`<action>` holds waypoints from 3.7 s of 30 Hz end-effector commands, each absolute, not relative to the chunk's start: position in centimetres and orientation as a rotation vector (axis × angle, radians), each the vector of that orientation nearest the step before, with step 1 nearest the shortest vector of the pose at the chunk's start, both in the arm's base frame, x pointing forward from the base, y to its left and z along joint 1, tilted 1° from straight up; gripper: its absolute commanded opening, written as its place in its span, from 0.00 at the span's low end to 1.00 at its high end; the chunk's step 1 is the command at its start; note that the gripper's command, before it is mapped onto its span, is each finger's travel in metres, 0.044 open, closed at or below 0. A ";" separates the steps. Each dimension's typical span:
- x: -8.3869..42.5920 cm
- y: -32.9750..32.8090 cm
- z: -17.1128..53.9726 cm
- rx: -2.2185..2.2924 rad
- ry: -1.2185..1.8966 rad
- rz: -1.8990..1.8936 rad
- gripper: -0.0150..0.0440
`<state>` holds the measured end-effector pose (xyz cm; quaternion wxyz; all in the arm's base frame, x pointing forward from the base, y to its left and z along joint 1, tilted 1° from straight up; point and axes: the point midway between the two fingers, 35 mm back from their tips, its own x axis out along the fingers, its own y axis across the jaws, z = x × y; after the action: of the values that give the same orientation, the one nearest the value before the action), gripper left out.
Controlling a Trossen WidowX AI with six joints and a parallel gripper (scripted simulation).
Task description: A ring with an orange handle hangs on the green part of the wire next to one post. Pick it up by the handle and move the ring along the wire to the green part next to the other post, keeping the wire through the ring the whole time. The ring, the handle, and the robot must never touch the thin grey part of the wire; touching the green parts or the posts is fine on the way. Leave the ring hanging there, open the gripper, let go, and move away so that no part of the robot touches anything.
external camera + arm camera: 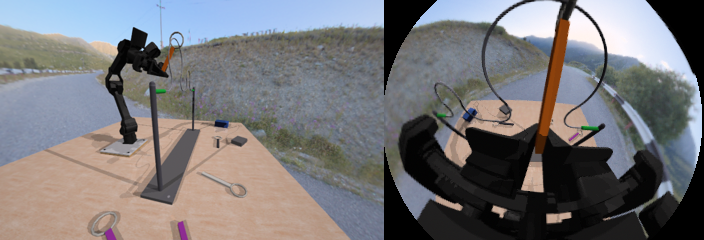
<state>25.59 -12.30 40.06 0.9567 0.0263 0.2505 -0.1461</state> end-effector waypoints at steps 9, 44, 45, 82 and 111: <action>25.3 -12.7 40.3 -0.105 0.503 -0.338 0.00; 25.1 -14.2 40.8 -0.534 0.500 -0.447 0.00; 25.0 -14.2 40.8 -0.546 0.499 -0.450 0.00; 24.8 -15.4 41.9 -1.003 0.480 -0.552 0.00; 24.7 -15.9 43.1 -1.364 0.453 -0.623 0.00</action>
<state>24.90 -15.97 42.78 0.7223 -0.5981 0.2096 -0.2769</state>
